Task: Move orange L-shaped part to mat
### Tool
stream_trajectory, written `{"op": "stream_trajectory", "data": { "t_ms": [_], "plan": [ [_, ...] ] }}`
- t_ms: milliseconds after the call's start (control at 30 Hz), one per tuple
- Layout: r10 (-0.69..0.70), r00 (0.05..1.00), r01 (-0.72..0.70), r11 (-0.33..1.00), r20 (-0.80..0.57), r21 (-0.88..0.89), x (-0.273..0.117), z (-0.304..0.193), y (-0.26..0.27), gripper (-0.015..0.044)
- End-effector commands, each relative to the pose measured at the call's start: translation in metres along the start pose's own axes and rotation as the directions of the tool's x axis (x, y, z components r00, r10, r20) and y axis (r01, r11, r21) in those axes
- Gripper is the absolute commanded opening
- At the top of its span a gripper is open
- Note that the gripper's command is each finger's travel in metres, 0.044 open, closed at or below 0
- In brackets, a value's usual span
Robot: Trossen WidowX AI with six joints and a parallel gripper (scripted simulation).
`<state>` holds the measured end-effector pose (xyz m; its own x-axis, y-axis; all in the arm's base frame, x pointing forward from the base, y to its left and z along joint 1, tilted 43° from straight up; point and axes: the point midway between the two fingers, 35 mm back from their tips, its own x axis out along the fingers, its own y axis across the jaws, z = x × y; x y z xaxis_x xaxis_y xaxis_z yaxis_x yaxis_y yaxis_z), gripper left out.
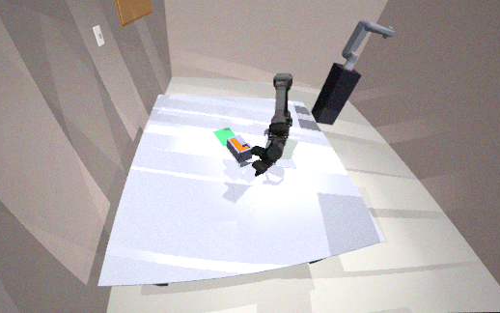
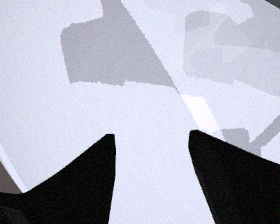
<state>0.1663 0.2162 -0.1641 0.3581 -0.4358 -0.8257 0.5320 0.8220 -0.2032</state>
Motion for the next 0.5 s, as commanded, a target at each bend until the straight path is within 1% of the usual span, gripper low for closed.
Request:
{"op": "stream_trajectory", "data": {
  "t_ms": [0, 33, 233, 367, 467],
  "plan": [
    [-0.145, 0.989, 0.122, 0.896, -0.023, -0.428, -0.021, 0.060, -0.019, 0.0180],
    [-0.171, 0.985, 0.134, 0.856, -0.029, -0.499, -0.024, 0.071, -0.024, 0.0180],
    [-0.272, 0.960, 0.137, 0.651, -0.060, -0.747, -0.040, 0.112, -0.048, 0.0180],
    [-0.336, 0.938, 0.092, 0.481, -0.086, -0.872, -0.051, 0.138, -0.067, 0.0180],
    [-0.378, 0.920, 0.040, 0.359, -0.106, -0.932, -0.059, 0.154, -0.082, 0.0180]
  ]
}}
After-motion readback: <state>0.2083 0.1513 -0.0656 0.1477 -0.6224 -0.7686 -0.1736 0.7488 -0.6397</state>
